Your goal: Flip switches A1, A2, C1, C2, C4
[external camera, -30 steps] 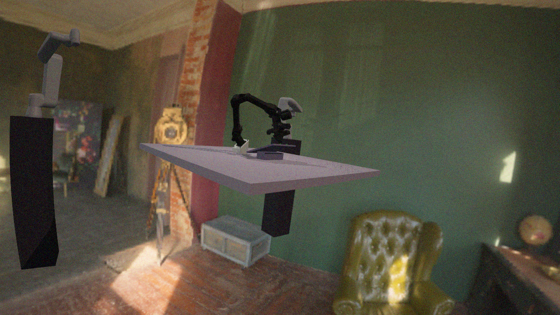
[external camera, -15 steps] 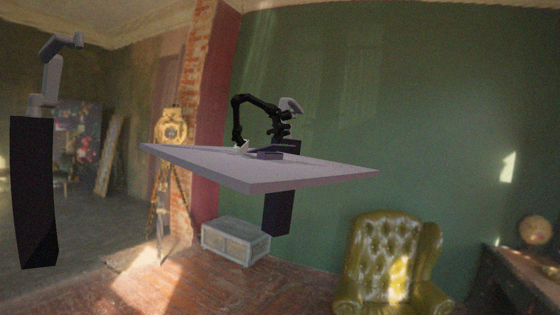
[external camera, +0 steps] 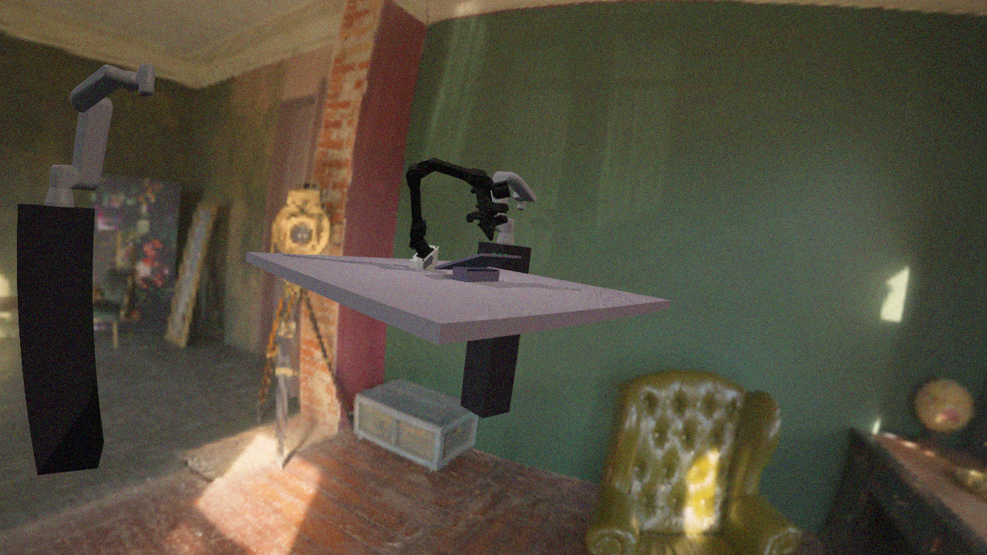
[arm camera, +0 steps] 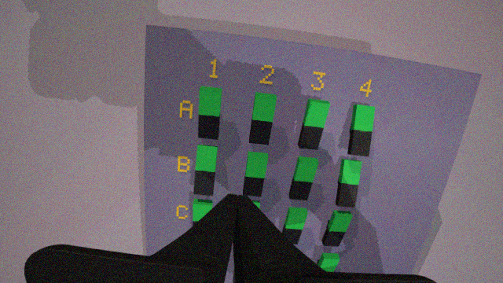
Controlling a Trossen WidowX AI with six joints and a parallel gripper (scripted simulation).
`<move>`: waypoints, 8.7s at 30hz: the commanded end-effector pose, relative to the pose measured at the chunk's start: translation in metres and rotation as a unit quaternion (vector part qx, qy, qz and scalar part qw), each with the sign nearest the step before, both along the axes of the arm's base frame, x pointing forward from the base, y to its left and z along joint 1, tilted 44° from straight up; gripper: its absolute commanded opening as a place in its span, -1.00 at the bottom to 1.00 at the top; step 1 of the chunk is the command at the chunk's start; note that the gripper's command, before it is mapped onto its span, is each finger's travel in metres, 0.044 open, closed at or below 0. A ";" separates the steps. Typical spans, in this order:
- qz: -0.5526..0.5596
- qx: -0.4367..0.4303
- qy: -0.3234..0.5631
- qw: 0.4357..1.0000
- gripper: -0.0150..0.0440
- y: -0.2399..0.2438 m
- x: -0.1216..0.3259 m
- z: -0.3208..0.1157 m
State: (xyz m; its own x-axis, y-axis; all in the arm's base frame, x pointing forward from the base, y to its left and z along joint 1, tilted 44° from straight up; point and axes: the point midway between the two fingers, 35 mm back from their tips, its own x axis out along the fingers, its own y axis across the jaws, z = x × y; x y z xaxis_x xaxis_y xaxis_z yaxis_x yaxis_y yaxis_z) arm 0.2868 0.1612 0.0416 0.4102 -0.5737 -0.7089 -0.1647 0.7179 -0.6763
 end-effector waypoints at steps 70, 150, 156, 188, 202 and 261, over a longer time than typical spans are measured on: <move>-0.006 -0.010 0.019 1.000 -0.49 -0.038 -0.019 -0.065; 0.012 -0.006 0.001 1.000 -0.49 -0.056 -0.041 -0.028; 0.012 -0.007 0.001 1.000 -0.49 -0.061 -0.037 -0.034; 0.012 -0.007 0.001 1.000 -0.49 -0.070 -0.031 -0.044; 0.012 -0.007 0.001 1.000 -0.49 -0.070 -0.031 -0.045; 0.003 -0.008 0.012 1.000 -0.49 -0.036 -0.053 -0.001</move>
State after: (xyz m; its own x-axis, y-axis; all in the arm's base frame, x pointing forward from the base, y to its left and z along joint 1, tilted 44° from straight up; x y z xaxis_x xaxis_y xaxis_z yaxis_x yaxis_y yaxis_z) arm 0.2361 0.1247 0.0348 0.4093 -0.5767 -0.7070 -0.1889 0.7045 -0.6841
